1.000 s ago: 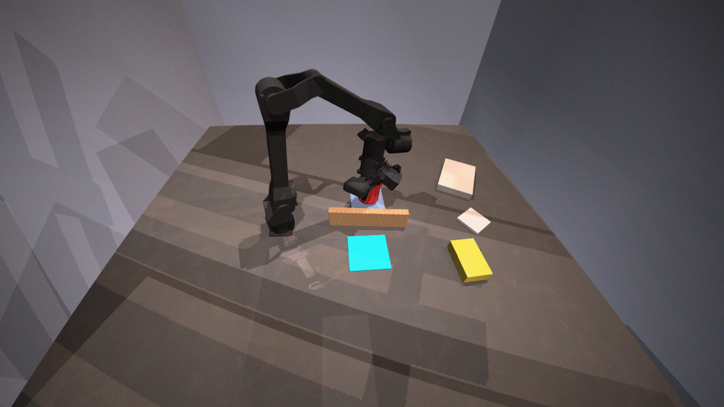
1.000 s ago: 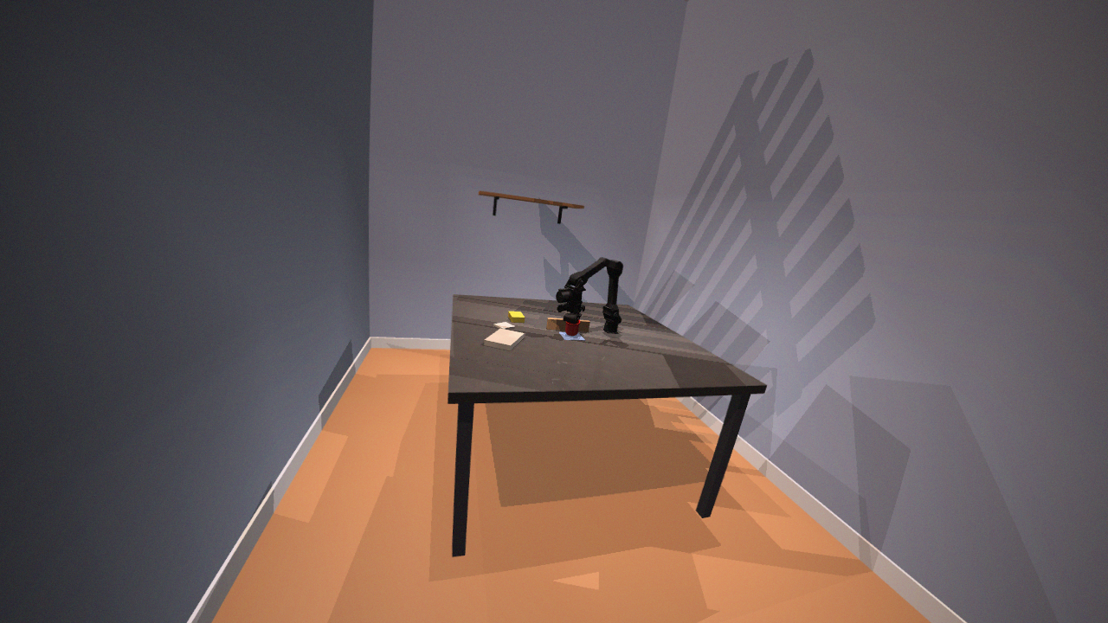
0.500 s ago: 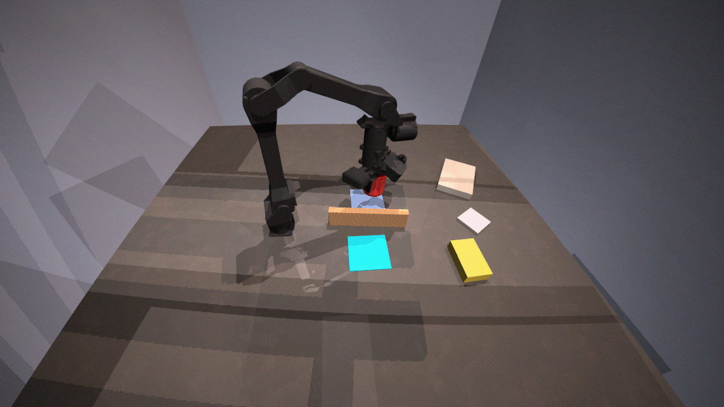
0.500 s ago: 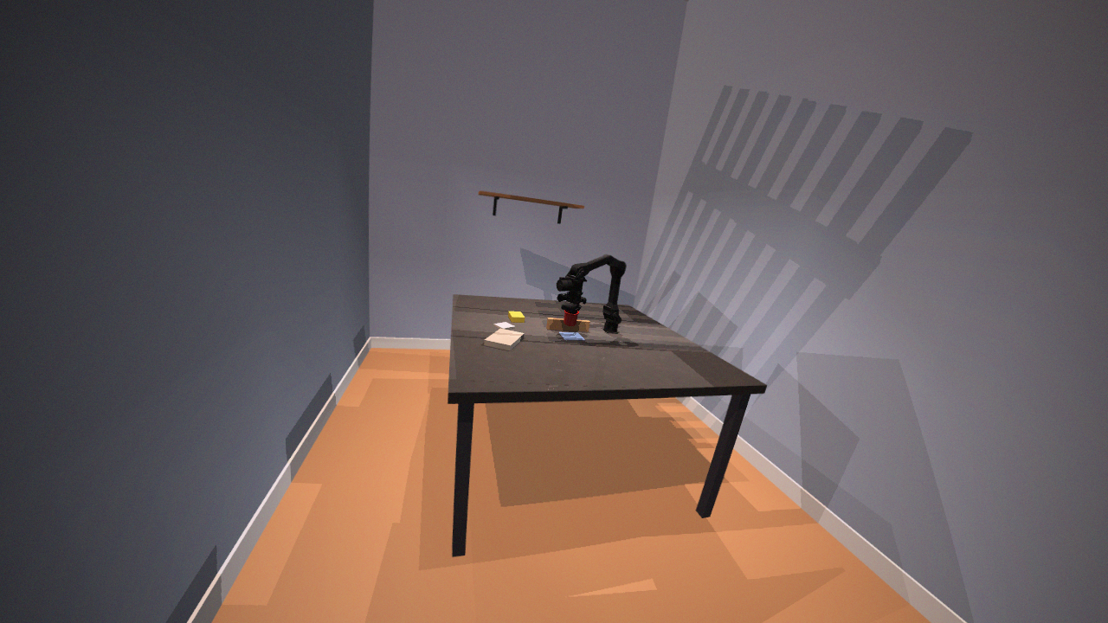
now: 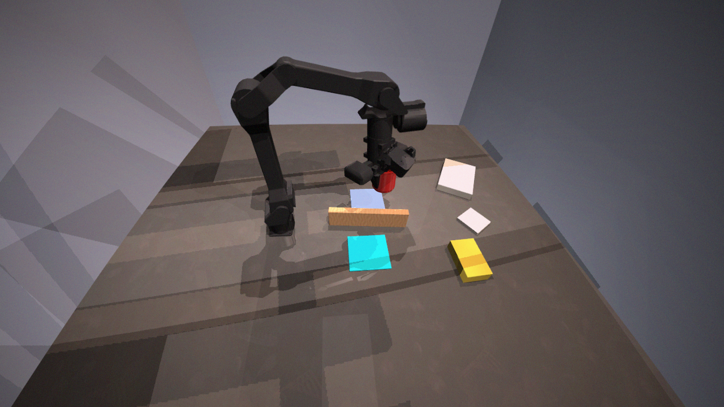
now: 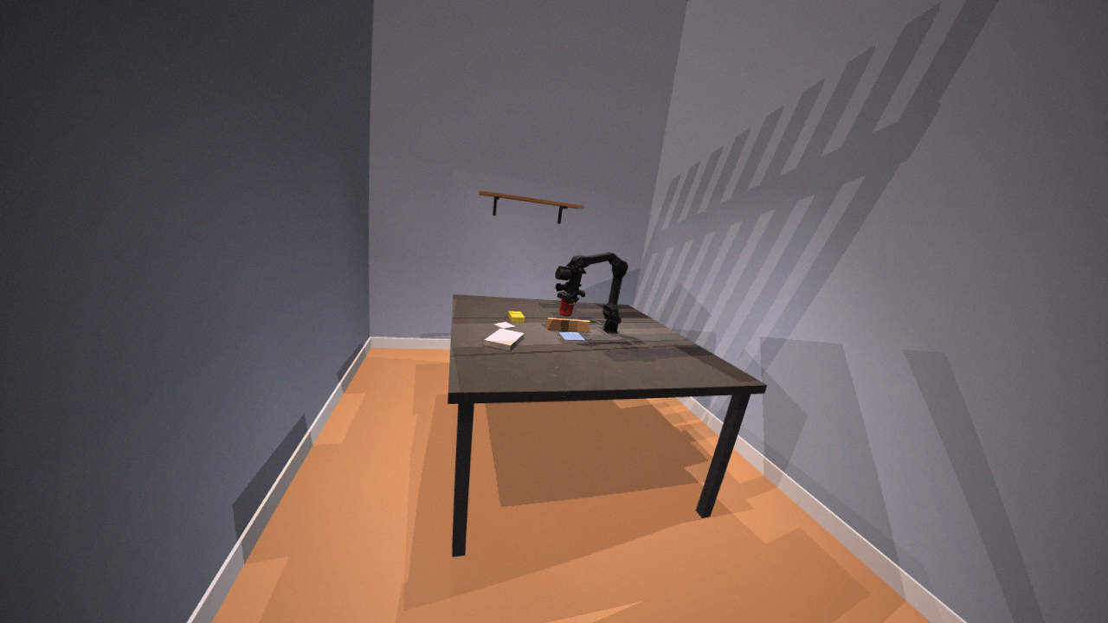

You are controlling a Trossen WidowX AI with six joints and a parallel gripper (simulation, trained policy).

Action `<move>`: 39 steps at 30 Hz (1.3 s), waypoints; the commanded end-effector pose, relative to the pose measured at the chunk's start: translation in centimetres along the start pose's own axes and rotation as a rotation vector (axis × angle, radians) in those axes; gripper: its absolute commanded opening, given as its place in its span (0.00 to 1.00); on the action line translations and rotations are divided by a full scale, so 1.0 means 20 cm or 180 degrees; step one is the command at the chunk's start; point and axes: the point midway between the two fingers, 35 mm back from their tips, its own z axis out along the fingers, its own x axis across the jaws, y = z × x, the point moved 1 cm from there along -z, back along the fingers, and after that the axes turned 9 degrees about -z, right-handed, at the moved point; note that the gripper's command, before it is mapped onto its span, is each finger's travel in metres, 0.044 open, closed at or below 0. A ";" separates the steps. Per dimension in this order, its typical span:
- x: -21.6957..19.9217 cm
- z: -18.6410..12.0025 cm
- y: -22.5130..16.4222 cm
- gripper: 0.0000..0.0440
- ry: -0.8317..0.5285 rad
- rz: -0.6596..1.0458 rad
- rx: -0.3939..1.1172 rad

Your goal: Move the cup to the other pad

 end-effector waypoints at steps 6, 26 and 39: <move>-0.08 -0.06 0.13 0.00 0.0113 0.0277 -0.0186; -0.30 -0.02 0.33 0.00 0.0164 0.0737 -0.0424; -0.44 0.10 0.38 0.00 0.0114 0.0968 -0.0480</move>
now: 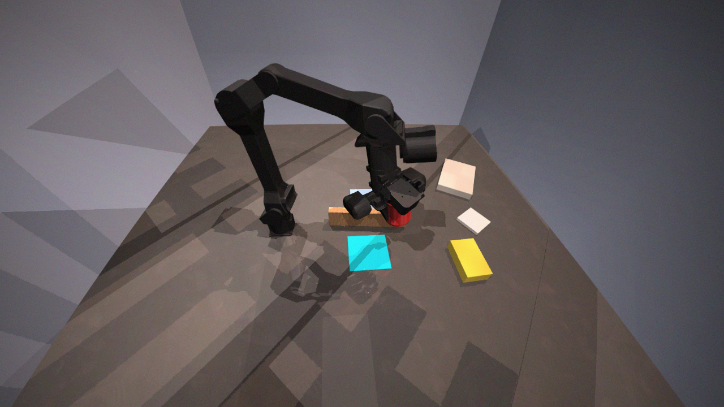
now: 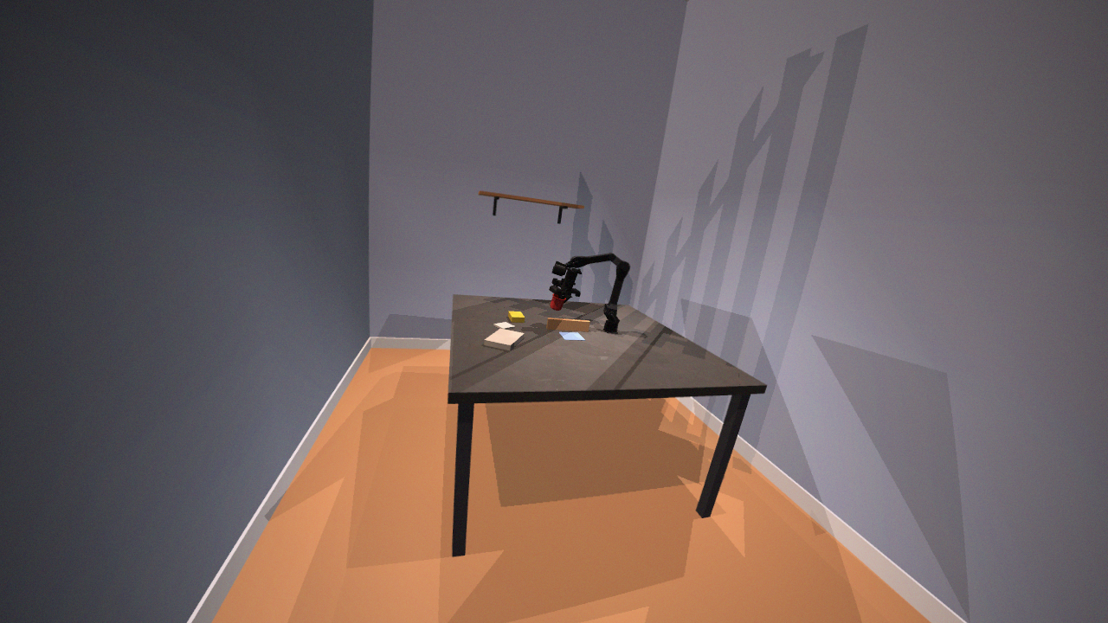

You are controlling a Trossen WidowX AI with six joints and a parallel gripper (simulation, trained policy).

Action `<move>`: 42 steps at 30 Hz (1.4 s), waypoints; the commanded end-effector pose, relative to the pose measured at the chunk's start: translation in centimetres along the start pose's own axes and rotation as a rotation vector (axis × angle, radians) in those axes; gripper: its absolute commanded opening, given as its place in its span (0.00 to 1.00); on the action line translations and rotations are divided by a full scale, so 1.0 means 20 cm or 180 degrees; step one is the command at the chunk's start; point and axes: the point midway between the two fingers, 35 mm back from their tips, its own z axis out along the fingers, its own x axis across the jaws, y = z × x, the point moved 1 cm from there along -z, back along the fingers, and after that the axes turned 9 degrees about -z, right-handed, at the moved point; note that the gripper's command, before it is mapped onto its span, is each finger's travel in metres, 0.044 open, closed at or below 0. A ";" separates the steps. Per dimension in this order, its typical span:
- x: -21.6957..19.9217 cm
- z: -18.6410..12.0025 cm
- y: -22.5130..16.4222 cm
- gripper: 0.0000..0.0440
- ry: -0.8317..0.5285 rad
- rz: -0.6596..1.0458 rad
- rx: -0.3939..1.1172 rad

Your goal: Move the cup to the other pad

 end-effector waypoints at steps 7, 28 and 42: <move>-0.11 0.12 0.02 0.00 -0.0065 0.0138 -0.0032; -0.29 0.36 -0.10 0.04 -0.0220 0.0318 0.0068; -0.33 0.36 -0.08 0.39 -0.0064 0.0505 -0.0091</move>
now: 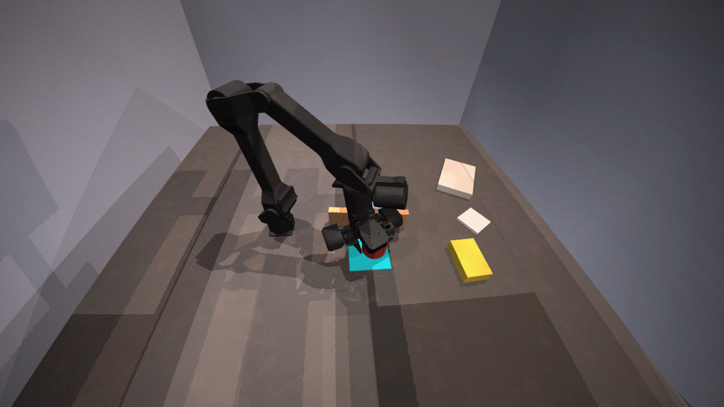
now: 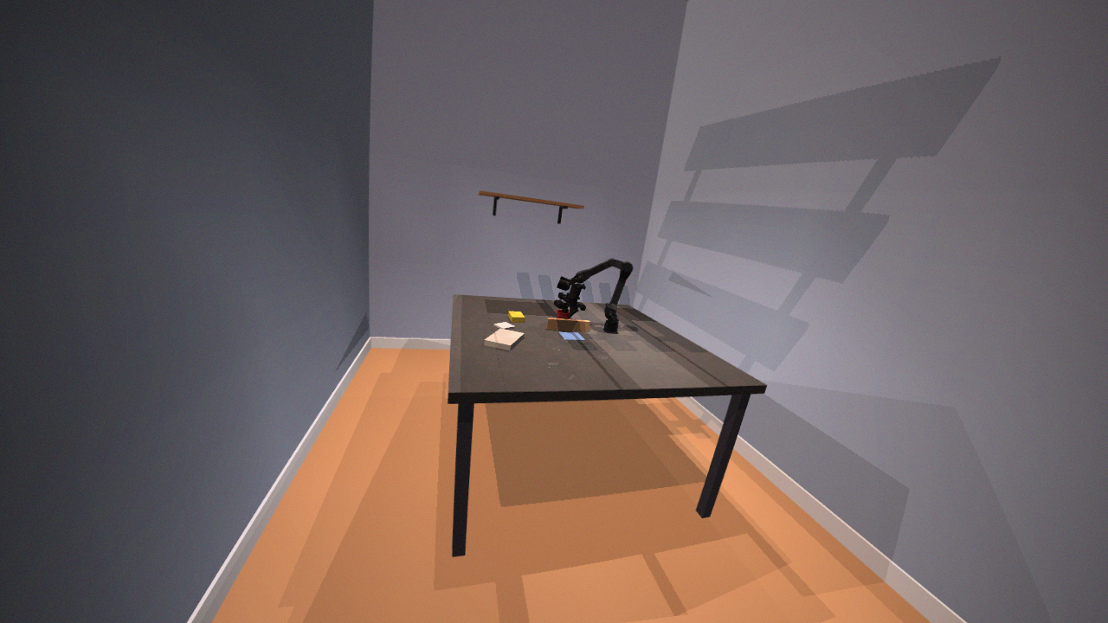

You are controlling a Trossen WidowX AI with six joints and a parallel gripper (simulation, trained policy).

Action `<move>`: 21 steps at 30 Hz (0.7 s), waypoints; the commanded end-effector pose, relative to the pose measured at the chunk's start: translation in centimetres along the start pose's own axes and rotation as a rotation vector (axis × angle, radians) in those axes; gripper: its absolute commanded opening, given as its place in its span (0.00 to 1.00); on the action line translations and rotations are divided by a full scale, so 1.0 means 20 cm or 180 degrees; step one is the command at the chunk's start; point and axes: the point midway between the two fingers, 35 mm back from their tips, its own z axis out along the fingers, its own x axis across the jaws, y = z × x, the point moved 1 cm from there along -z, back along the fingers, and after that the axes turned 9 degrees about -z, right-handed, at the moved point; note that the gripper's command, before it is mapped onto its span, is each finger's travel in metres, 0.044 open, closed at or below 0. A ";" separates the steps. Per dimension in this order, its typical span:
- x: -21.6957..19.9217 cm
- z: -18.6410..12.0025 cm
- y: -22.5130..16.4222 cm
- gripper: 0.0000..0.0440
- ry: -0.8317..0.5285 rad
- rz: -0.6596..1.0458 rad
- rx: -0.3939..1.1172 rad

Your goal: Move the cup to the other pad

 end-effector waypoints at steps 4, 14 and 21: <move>0.00 -0.04 0.01 0.42 0.0178 0.0078 -0.0089; -0.03 -0.11 0.00 0.54 0.0339 0.0104 -0.0172; -0.05 -0.17 0.01 0.64 0.0440 0.0152 -0.0249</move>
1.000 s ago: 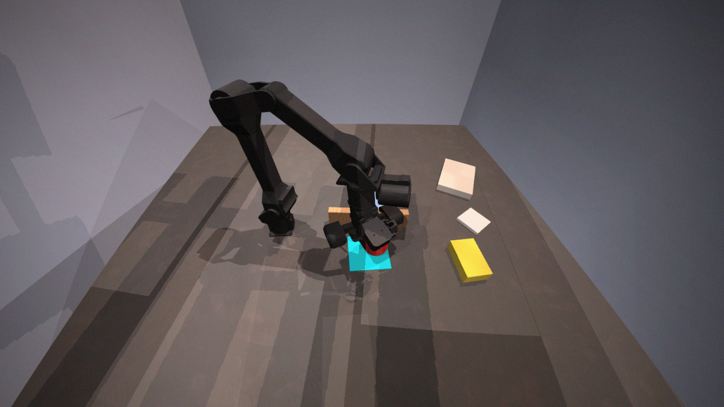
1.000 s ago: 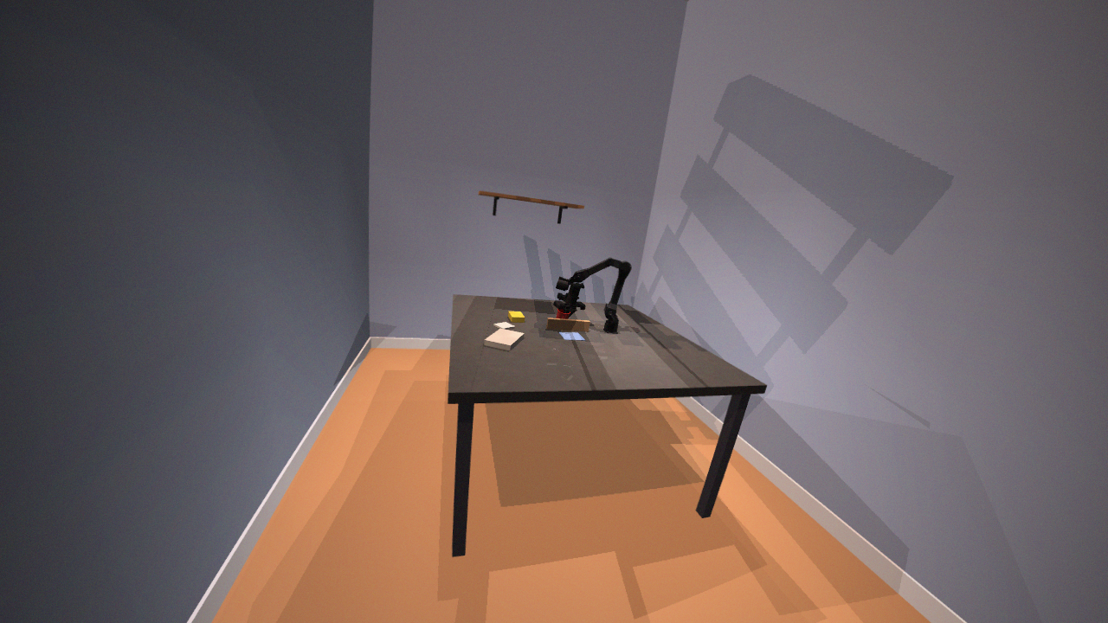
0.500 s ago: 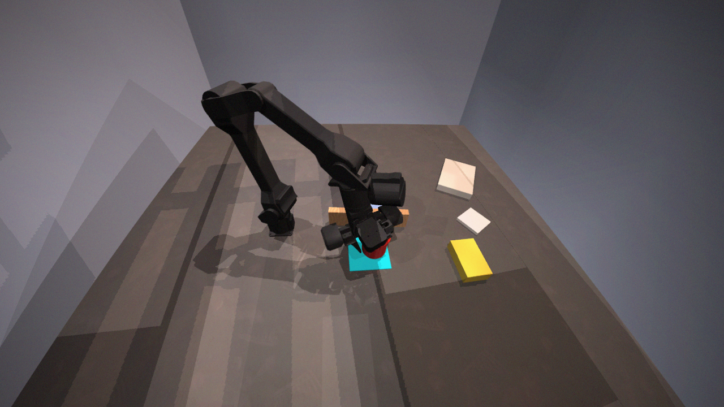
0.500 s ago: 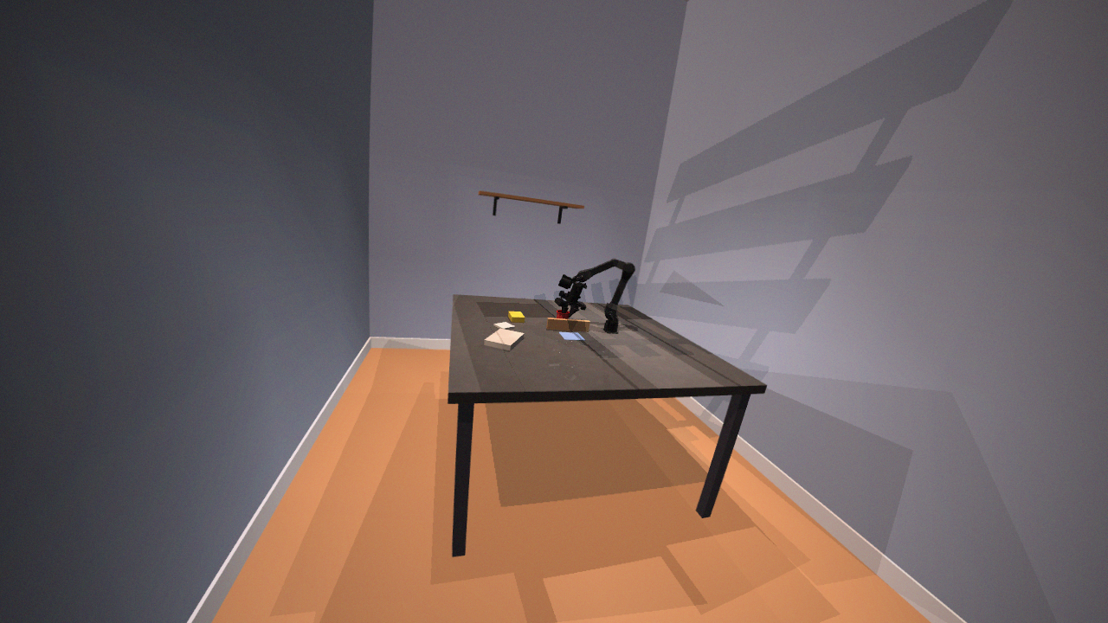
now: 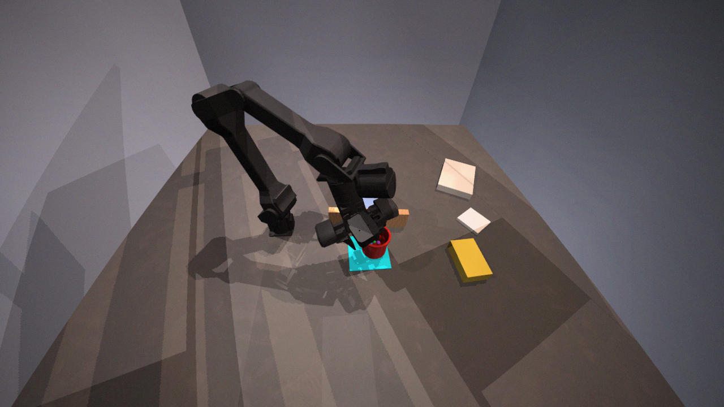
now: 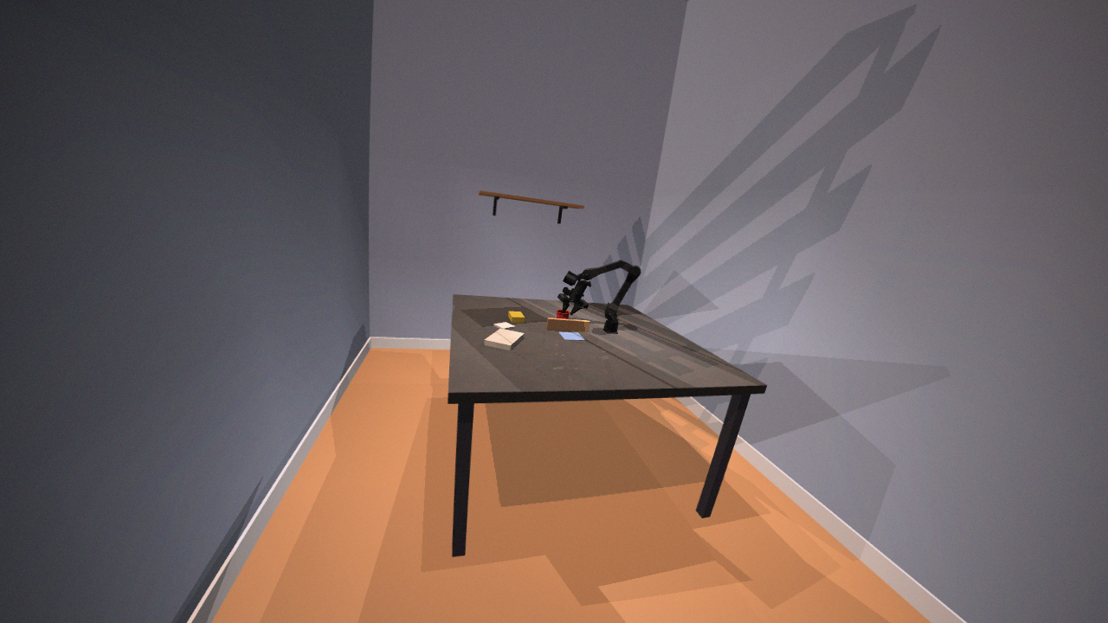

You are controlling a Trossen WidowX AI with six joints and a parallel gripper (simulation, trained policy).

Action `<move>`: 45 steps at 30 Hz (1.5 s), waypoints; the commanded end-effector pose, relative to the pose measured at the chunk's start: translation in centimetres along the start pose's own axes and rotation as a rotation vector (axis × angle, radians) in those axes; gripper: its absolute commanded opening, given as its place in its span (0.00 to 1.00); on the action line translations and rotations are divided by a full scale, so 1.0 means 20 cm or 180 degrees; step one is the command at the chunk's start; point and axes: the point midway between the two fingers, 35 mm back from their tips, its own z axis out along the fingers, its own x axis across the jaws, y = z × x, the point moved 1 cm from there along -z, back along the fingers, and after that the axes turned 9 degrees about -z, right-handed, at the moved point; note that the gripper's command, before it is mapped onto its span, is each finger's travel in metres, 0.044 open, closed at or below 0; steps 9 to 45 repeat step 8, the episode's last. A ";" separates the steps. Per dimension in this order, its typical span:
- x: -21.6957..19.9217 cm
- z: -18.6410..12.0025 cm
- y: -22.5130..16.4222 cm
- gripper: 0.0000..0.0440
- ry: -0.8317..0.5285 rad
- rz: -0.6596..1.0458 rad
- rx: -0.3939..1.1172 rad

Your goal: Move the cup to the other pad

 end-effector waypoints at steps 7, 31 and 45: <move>-0.01 -0.12 0.03 0.68 0.0162 0.0050 -0.0147; -0.01 -0.14 0.04 0.70 0.0180 0.0055 -0.0172; -0.01 -0.14 0.04 0.70 0.0180 0.0055 -0.0172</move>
